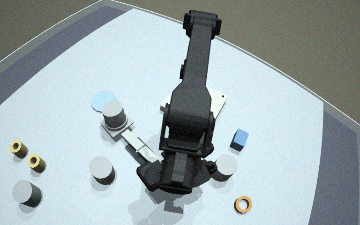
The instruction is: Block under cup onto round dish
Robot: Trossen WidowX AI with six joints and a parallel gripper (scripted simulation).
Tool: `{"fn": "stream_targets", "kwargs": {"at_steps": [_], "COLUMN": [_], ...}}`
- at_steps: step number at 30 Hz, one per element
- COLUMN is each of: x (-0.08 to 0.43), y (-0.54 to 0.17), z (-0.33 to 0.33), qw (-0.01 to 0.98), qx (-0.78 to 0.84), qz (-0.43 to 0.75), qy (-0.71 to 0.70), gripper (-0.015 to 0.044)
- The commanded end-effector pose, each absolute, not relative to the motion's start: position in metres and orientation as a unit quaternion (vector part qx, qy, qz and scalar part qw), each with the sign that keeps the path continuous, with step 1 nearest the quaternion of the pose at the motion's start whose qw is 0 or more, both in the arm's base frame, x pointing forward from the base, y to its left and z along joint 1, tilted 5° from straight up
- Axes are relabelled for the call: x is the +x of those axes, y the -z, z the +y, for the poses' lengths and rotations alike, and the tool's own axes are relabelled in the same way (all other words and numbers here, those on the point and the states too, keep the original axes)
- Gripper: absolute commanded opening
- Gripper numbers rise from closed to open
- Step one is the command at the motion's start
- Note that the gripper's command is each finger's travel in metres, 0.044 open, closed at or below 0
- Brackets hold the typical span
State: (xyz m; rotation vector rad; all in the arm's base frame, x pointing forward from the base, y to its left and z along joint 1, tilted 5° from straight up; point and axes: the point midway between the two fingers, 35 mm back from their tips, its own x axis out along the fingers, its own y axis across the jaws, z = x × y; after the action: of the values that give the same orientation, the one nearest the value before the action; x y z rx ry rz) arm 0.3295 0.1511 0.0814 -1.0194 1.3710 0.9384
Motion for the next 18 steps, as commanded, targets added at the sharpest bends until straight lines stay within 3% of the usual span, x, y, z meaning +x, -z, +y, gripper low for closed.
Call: {"fn": "stream_targets", "kwargs": {"at_steps": [1,9,13,18], "x": [0.328,0.328,0.329,0.331], "y": [-0.077,-0.077,-0.084,-0.105], "z": [0.149,0.149,0.150,0.153], "qw": [0.557,0.557,0.557,0.558], "qx": [-0.435,-0.435,-0.435,-0.435], "qz": [0.584,0.584,0.584,0.584], "qy": [-0.399,-0.399,-0.399,-0.399], "gripper": [0.0148,0.0095,0.0000,0.0000]}}
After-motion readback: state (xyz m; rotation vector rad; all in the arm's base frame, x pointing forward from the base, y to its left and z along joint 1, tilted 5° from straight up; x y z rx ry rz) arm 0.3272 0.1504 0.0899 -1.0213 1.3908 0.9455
